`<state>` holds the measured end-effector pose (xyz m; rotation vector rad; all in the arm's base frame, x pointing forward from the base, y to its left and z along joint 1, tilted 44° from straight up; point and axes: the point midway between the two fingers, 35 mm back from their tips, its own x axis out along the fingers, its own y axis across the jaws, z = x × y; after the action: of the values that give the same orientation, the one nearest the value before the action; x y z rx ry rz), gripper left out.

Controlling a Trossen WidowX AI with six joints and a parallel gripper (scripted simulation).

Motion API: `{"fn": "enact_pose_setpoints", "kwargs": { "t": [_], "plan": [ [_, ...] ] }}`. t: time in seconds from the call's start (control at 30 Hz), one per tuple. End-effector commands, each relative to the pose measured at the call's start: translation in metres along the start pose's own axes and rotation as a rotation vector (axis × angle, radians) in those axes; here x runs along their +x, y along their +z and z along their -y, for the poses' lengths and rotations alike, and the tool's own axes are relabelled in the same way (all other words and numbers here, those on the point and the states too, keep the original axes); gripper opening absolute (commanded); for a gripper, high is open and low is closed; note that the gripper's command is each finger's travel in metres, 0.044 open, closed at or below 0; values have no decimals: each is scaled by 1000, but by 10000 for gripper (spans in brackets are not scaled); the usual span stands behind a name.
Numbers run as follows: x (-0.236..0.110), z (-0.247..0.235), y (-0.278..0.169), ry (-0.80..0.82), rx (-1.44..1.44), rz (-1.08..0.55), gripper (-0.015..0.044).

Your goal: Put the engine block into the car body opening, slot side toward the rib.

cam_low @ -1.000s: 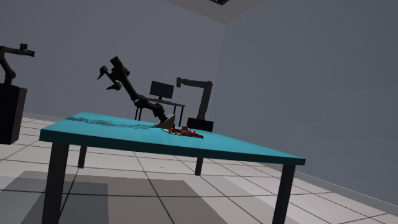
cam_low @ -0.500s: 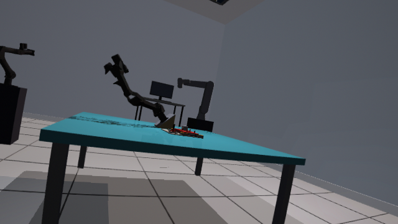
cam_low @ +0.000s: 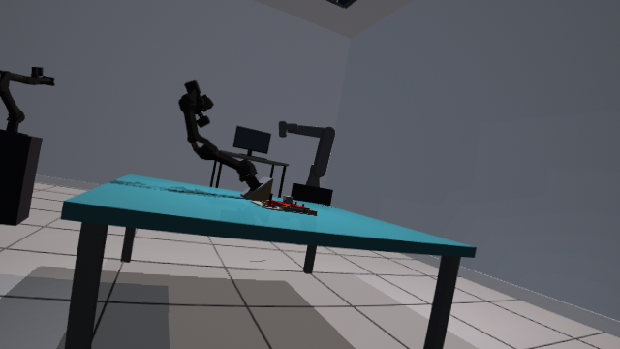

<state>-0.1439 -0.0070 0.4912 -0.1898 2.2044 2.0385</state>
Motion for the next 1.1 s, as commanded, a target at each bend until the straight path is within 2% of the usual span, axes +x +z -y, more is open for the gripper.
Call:
{"fn": "enact_pose_setpoints", "kwargs": {
  "t": [0.0,0.27,0.53,0.77,1.07],
  "plan": [
    [13,8,44,-54,63,116,440],
    [20,30,120,-150,178,326,440],
    [8,55,185,-223,242,535,440],
    [-15,93,245,-333,369,703,440],
    [-61,153,305,-485,544,891,440]
  ]
}}
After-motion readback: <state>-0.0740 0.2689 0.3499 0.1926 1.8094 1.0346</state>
